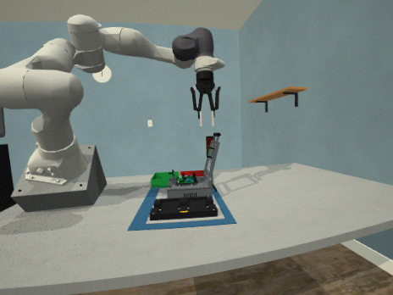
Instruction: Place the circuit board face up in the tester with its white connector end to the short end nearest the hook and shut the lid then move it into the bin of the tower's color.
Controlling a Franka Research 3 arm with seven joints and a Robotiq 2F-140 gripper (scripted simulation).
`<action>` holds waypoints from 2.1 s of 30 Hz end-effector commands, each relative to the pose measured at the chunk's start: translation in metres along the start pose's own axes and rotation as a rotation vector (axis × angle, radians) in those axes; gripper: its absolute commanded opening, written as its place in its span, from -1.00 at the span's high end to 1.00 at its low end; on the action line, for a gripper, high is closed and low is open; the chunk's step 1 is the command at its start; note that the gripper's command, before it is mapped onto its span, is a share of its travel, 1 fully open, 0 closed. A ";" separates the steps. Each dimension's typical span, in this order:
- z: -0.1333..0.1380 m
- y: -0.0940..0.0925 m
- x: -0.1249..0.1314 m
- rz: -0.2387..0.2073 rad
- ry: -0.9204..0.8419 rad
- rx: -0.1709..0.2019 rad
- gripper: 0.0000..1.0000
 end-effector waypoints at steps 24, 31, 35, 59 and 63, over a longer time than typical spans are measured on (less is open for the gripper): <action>-0.043 0.004 -0.007 0.002 0.000 0.007 0.40; -0.043 0.005 -0.007 0.002 0.000 0.007 0.40; -0.043 0.006 -0.007 0.002 0.000 0.007 0.40; -0.043 0.006 -0.007 0.002 0.000 0.007 0.40; -0.043 0.007 -0.007 0.002 0.000 0.007 0.40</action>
Point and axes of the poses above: the point where the finger pads meet when closed, its own y axis out along the fingers, its own z axis across the jaws, x = y × z, the point moved 2 cm from there along -y, back along the fingers, and after that the axes turned 6 degrees about -y, right-handed, at the moved point
